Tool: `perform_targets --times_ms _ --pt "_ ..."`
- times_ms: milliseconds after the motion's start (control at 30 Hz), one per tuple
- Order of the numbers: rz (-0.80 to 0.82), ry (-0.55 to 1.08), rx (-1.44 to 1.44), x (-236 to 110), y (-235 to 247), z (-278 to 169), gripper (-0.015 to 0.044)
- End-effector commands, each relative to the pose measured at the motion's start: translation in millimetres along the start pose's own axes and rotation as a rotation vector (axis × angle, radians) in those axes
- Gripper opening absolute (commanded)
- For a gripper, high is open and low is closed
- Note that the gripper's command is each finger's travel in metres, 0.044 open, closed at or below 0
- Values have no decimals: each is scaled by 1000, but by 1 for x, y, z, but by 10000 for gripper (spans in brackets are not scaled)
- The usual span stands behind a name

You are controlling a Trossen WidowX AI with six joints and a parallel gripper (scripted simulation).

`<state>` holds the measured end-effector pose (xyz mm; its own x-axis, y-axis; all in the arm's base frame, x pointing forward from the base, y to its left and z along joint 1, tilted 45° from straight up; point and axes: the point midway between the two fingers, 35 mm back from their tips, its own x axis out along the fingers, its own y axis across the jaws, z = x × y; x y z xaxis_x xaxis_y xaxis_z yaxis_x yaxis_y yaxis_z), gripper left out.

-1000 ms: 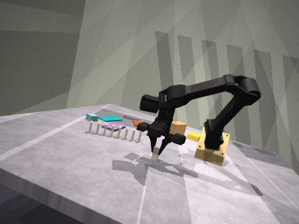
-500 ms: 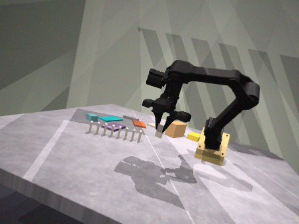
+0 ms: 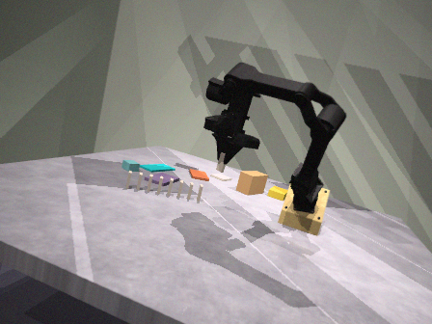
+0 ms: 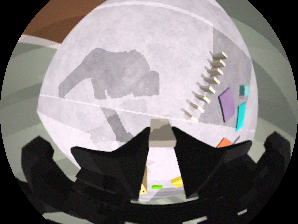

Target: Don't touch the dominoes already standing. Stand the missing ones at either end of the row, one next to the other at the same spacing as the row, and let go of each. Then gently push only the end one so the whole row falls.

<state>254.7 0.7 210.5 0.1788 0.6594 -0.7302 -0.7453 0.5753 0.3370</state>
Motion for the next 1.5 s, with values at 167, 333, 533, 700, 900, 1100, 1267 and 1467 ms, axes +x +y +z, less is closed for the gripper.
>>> perform_targets --times_ms 167,333,533,700,900,1100,1267,1467 --pt "51 24 538 6 -95 -66 107" --pt "52 24 549 7 -97 -67 107" --pt "47 27 549 33 -100 -67 107" --pt "45 29 547 58 -101 -66 107" --pt "45 30 545 85 -99 -66 107" --pt "48 25 546 112 -95 -66 107" --pt "54 20 547 132 -89 -67 107" --pt "55 20 547 135 -89 -67 107"
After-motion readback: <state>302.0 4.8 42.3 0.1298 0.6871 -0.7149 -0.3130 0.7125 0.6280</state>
